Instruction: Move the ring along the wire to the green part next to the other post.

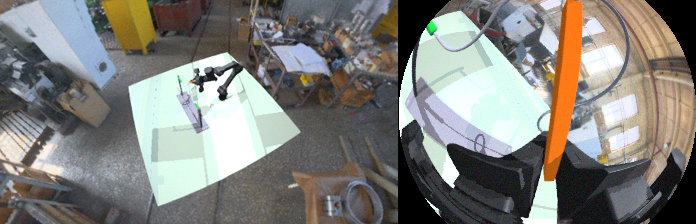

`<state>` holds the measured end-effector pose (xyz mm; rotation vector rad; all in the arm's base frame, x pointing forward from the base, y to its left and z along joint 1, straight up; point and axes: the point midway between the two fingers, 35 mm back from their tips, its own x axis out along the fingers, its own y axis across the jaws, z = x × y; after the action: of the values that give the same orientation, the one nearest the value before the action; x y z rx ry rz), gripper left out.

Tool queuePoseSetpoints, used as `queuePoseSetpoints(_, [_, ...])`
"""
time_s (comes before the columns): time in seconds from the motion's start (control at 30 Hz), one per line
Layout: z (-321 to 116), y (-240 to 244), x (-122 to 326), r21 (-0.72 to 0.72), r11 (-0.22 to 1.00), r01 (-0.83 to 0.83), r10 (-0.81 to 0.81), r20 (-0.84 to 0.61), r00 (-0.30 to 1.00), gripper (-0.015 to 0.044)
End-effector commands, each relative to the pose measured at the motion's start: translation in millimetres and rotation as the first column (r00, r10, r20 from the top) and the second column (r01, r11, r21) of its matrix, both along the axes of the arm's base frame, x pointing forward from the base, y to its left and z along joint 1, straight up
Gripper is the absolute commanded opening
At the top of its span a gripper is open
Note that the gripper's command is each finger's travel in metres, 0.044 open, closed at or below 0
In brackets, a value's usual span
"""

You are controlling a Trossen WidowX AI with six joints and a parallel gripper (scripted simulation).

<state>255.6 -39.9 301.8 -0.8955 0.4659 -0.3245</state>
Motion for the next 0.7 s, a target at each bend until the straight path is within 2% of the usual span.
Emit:
queuePoseSetpoints(0.0, [4.4, -2.5, -1.7, -0.059, 0.998, 0.005, -0.004, 0.012, 1.0, -0.015])
queuePoseSetpoints(0.67, [16.2, -9.0, -1.6, -0.364, 0.932, 0.009, 0.001, 0.029, 1.0, -0.015])
